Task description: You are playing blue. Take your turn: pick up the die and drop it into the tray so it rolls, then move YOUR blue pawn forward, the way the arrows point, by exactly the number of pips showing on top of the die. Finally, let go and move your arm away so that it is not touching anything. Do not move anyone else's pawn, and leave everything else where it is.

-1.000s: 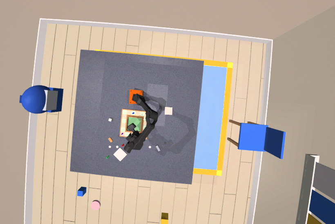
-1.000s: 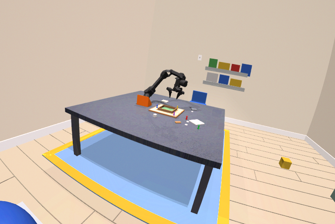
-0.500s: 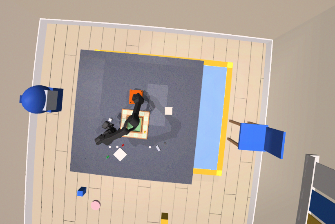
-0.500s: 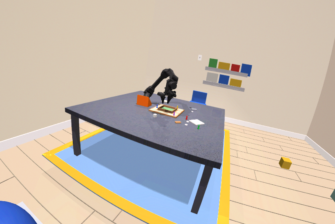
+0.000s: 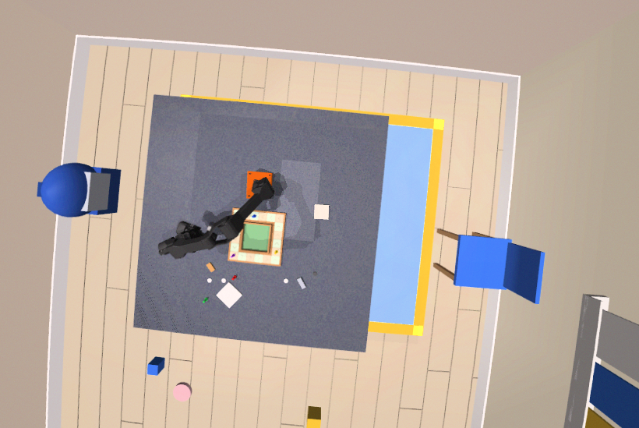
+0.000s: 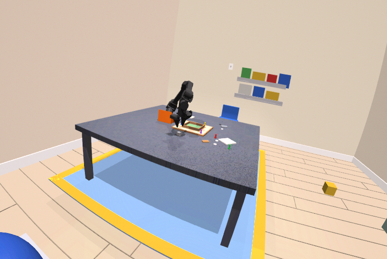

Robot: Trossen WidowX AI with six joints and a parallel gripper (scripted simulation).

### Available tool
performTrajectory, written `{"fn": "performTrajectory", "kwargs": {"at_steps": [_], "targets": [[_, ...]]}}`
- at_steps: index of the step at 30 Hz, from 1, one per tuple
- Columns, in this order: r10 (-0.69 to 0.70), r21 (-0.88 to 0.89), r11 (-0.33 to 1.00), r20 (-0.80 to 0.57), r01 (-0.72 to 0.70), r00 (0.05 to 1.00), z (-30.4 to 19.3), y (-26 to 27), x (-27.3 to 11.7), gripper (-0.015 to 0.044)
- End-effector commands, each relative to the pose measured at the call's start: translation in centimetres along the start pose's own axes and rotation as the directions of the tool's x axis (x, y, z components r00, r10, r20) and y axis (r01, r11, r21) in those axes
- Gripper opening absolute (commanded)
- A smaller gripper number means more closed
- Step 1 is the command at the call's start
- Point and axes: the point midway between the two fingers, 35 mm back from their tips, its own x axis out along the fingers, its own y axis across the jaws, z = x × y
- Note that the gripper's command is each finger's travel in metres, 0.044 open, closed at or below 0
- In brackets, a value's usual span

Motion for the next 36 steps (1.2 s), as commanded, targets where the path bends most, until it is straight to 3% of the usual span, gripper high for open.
{"fn": "performTrajectory", "kwargs": {"at_steps": [1, 34, 36], "targets": [[-0.007, -0.016, 1.0, 0.01, 0.007, 1.0, 0.2, -0.1, 0.5, 0.0275], [-0.005, -0.017, 1.0, 0.01, 0.005, 1.0, 0.2, 0.0, 6.1, 0.0275], [-0.005, -0.017, 1.0, 0.01, 0.005, 1.0, 0.2, 0.0, 6.1, 0.0222]]}}
